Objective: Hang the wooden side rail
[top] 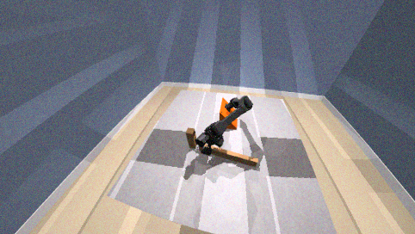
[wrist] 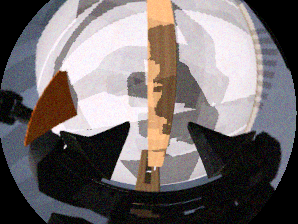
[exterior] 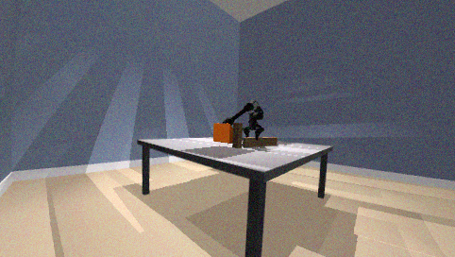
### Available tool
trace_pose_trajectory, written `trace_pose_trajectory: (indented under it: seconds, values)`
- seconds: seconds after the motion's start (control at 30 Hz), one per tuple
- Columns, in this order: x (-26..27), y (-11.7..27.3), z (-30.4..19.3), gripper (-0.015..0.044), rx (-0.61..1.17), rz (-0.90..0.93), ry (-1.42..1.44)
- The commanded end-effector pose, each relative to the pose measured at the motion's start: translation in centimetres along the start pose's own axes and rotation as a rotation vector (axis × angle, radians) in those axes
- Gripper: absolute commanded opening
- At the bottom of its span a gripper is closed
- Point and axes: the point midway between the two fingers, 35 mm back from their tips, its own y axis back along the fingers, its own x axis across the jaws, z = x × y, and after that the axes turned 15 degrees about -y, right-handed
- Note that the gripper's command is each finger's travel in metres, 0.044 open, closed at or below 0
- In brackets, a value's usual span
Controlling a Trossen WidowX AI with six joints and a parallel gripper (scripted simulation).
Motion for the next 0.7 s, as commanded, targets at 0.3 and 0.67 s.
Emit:
trace_pose_trajectory:
  seconds: [0.3,0.67]
  values:
    - [0.2,-2.1,0.0,0.0440,-0.005,0.004,-0.005]
    - [0.3,-3.3,0.1,0.0387,-0.006,0.004,-0.004]
